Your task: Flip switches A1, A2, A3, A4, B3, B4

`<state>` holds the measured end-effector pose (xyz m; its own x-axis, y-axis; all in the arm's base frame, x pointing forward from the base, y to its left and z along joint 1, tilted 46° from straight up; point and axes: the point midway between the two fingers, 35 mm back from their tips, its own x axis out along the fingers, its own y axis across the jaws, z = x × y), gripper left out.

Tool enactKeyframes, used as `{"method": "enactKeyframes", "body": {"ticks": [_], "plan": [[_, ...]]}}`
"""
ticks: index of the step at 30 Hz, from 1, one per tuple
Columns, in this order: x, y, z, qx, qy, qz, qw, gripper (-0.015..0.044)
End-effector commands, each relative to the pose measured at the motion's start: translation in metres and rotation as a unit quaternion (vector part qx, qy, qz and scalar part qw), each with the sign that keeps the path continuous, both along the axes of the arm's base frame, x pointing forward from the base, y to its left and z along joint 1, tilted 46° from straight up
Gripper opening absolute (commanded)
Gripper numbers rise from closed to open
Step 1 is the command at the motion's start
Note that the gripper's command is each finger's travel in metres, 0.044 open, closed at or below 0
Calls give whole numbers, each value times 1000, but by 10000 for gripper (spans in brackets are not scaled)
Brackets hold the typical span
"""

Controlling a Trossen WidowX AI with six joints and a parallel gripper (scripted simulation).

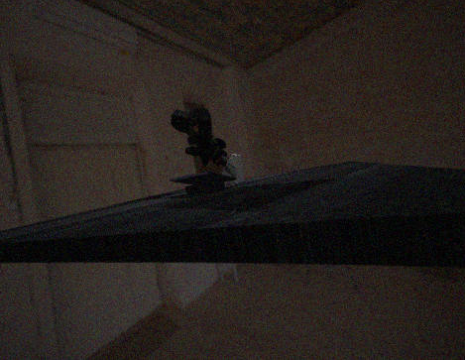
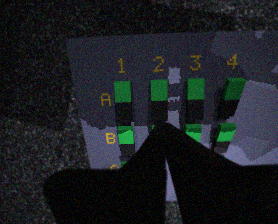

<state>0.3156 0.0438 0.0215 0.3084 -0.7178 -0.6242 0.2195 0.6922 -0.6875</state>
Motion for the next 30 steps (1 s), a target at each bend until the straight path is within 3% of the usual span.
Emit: {"method": "enactKeyframes", "body": {"ticks": [1,30], "plan": [[2,-8,-6,-3,-1,3,1000,0],[7,-19,-16,-3,-1,3,1000,0]]}}
